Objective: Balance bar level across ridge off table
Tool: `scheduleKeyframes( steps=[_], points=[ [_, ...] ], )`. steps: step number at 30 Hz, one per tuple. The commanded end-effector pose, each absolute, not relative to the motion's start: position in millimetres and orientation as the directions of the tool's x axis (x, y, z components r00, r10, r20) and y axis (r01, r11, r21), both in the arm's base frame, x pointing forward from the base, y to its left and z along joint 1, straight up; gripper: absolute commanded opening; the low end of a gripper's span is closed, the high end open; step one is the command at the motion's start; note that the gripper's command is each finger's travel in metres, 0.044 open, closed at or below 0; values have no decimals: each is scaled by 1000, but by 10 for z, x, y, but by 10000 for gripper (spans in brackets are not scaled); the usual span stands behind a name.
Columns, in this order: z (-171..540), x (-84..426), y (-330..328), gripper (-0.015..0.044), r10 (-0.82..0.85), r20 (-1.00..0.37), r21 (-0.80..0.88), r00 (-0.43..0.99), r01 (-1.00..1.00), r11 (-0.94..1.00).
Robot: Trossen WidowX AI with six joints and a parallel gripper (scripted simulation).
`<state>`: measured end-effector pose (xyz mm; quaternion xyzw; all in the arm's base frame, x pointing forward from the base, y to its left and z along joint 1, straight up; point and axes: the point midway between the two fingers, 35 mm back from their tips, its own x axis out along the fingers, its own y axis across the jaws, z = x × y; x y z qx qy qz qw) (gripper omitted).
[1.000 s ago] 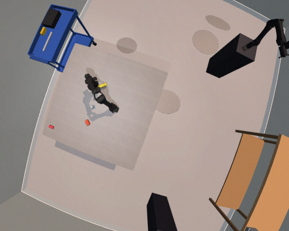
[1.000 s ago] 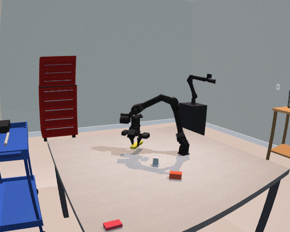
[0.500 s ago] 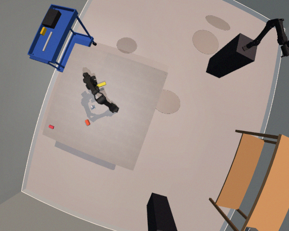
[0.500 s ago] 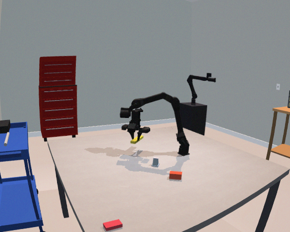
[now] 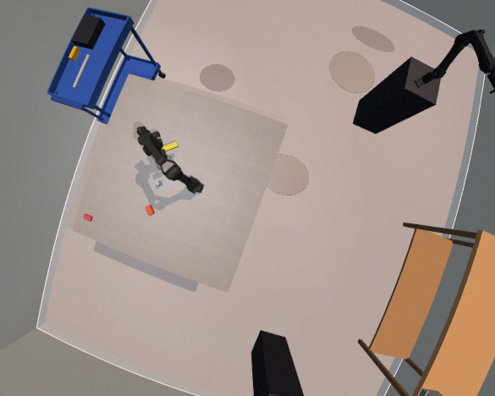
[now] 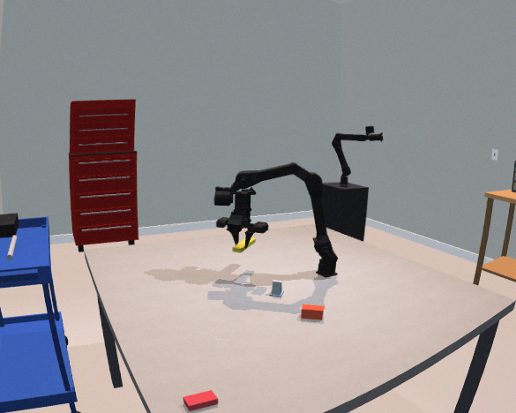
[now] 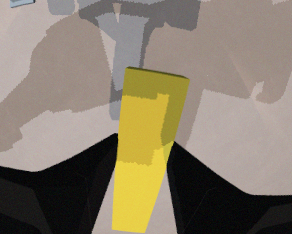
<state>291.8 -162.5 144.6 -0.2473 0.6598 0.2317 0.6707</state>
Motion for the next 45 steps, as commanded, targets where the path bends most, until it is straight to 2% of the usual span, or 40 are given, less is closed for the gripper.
scheduleKeyframes(
  steps=[1,23,45],
  points=[
    [1456,2974,-1471,0,-12,-1000,-24,23,-640,768],
    [1459,3180,-625,0,-5,-1000,-20,25,-665,747],
    [1461,3149,247,0,2,-1000,-16,25,-690,724]
  ],
)
